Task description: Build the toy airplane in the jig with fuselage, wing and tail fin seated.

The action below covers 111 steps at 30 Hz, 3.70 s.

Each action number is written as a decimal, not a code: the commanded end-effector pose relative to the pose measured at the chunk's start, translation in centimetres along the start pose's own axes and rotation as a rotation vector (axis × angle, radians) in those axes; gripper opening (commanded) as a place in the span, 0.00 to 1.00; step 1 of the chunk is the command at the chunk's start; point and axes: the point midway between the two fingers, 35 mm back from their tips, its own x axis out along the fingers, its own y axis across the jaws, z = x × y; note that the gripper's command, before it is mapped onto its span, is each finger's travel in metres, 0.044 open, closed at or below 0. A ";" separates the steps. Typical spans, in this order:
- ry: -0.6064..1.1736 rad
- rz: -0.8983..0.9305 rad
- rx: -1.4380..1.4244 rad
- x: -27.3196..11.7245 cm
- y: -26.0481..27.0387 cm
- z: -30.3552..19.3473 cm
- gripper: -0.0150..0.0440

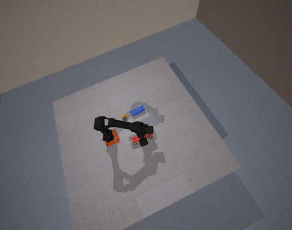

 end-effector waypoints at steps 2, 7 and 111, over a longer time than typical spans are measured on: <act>0.000 0.000 0.000 0.0 0.0 0.0 0.43; 0.000 0.000 0.000 0.0 0.0 0.0 0.65; -0.007 0.019 -0.120 0.5 25.5 4.4 1.00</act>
